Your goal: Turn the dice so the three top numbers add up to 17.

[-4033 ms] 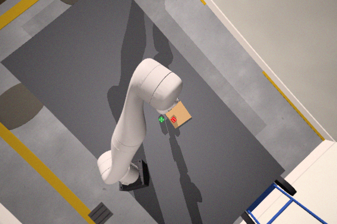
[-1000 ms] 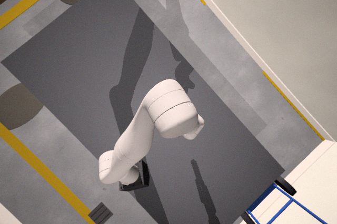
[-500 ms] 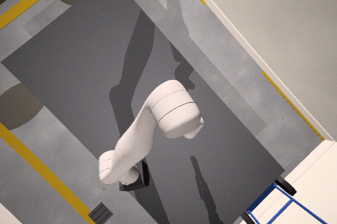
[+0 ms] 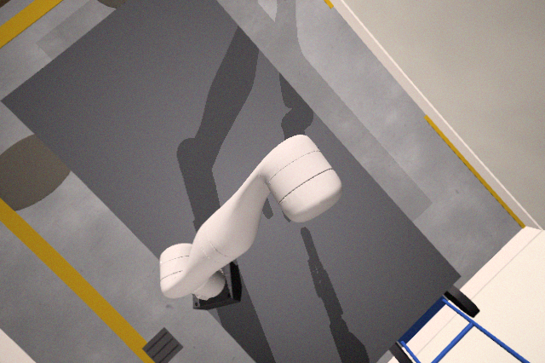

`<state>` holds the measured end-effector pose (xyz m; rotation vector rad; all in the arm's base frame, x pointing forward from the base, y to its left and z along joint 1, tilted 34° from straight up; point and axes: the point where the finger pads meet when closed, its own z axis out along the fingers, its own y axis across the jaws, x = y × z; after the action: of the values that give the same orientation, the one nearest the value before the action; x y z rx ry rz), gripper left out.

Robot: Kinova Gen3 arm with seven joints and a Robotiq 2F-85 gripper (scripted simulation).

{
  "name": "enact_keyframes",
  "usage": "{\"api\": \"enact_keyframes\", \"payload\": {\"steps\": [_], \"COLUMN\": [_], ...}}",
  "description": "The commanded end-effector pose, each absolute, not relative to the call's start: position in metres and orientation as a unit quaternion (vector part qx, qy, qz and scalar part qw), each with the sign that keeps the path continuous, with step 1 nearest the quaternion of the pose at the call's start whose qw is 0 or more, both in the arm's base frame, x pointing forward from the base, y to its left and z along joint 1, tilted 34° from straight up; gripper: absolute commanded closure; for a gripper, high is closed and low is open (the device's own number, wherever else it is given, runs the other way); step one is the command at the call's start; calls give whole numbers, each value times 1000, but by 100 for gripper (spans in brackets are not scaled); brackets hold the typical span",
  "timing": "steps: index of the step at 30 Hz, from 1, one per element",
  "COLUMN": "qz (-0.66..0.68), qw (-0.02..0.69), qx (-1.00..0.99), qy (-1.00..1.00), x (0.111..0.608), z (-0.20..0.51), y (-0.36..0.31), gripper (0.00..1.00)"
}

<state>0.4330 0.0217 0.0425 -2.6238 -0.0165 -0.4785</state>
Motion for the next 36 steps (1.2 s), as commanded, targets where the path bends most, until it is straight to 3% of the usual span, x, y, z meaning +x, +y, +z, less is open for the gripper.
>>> {"api": "enact_keyframes", "payload": {"steps": [1, 36], "qz": [-168, -168], "qw": [240, 240], "qx": [-956, -956], "qy": [-4, -4], "x": [432, 446], "z": [30, -4], "y": [28, 47], "gripper": [74, 74]}}
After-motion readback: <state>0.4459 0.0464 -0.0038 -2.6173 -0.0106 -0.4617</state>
